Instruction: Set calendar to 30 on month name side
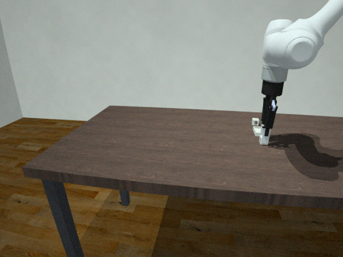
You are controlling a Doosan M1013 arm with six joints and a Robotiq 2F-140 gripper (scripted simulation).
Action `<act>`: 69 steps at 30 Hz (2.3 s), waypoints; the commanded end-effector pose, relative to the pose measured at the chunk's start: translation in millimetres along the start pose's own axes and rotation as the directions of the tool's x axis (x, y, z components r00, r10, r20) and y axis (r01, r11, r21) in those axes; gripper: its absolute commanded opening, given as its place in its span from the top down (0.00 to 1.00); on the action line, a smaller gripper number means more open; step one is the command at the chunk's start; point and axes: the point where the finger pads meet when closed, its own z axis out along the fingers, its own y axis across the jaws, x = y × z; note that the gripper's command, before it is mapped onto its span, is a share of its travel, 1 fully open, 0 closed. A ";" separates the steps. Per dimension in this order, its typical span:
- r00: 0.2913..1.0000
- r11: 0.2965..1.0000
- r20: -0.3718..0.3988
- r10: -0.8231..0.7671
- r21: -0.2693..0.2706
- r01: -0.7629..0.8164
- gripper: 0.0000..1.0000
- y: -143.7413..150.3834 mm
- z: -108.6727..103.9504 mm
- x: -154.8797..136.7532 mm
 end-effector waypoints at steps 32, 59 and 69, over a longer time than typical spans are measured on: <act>1.000 1.000 0.000 0.000 0.000 0.000 0.76 0.0 -88.2 0.0; 1.000 1.000 0.000 0.002 0.000 -0.002 0.76 90.4 -110.4 -0.2; 1.000 1.000 0.000 0.002 0.000 -0.002 0.76 90.4 -110.3 -0.2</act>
